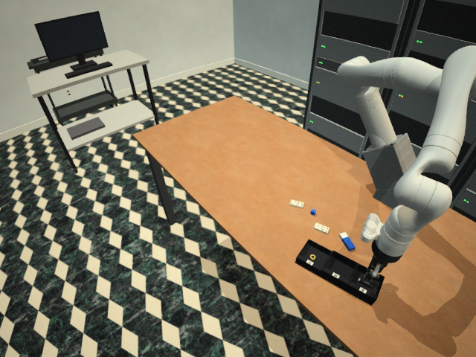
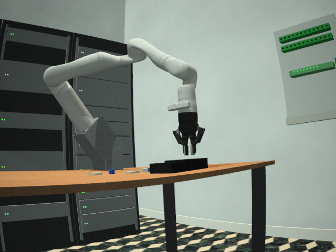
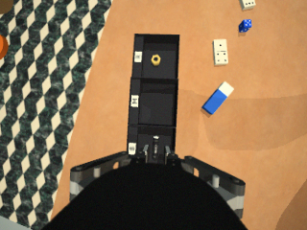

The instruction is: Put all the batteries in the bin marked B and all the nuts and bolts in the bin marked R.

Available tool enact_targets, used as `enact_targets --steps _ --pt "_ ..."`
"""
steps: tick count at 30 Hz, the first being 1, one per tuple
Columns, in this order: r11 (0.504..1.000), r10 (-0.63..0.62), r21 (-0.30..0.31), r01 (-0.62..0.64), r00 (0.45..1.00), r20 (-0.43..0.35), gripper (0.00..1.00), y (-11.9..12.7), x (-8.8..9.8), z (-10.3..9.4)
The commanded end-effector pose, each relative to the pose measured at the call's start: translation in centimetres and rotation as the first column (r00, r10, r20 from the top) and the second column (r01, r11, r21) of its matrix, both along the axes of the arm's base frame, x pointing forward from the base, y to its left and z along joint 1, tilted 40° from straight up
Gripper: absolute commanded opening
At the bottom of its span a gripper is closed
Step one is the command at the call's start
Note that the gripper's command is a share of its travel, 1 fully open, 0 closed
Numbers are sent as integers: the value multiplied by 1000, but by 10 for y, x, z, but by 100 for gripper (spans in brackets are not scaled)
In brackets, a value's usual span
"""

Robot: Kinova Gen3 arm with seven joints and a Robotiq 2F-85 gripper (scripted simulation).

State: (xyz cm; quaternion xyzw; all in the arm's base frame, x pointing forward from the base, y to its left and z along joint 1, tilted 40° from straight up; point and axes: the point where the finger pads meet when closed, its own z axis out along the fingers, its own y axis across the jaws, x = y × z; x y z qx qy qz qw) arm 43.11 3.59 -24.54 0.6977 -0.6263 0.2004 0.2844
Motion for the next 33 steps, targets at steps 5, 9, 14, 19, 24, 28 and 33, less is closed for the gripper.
enact_targets --steps 5,9,14,19,24,28,33 --pt "1000 7 9 -7 1000 7 24 10 3 5" --pt "1000 7 9 -7 1000 7 100 12 4 8" --pt "1000 7 9 -7 1000 7 100 20 5 18" --pt "1000 7 9 -7 1000 7 100 33 6 33" --pt "1000 7 9 -8 1000 6 100 46 7 48" --pt "1000 8 9 -8 1000 6 100 56 8 60" --pt "1000 7 9 -8 1000 6 100 64 9 70"
